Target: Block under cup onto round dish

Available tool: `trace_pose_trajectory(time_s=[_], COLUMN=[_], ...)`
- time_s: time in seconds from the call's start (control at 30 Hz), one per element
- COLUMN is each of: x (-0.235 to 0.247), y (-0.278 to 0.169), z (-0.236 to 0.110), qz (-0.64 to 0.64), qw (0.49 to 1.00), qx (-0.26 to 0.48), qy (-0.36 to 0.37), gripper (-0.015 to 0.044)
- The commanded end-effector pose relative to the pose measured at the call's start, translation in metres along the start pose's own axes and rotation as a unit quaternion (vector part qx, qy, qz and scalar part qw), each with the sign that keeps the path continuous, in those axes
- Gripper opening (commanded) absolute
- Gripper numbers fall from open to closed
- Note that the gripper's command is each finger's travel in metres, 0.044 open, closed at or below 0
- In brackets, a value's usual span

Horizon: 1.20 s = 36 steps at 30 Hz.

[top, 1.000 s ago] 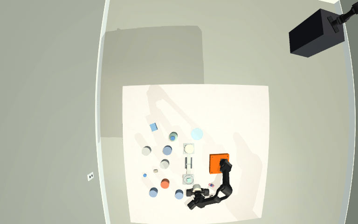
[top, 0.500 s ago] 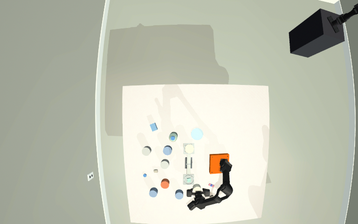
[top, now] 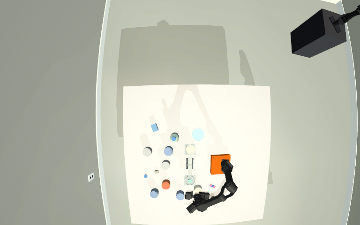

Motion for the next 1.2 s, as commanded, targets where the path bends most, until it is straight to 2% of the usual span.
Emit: trace_pose_trajectory(time_s=[0.0,0.3,0.57,0.87,1.17], x=[-0.003,-0.008,-0.014,-0.021,-0.028], y=[-0.003,-0.011,-0.019,-0.029,-0.042], z=[-0.004,-0.007,-0.012,-0.016,-0.023], qz=[0.039,0.187,0.32,0.462,0.592], qw=[0.999,0.982,0.948,0.887,0.806], qx=[-0.003,-0.001,0.001,0.003,-0.002], qy=[-0.006,-0.003,-0.003,-0.004,-0.006], gripper=[0.026,0.026,0.026,0.026,0.026])
Point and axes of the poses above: the point midway between the two fingers, 35 mm back from their tips, its own z axis out along the fingers, its own x axis across the jaws, y = z × x, the point moved 10 cm from there along -z, back along the fingers, and after that the axes turned 14 degrees about -z, right-handed, at the moved point
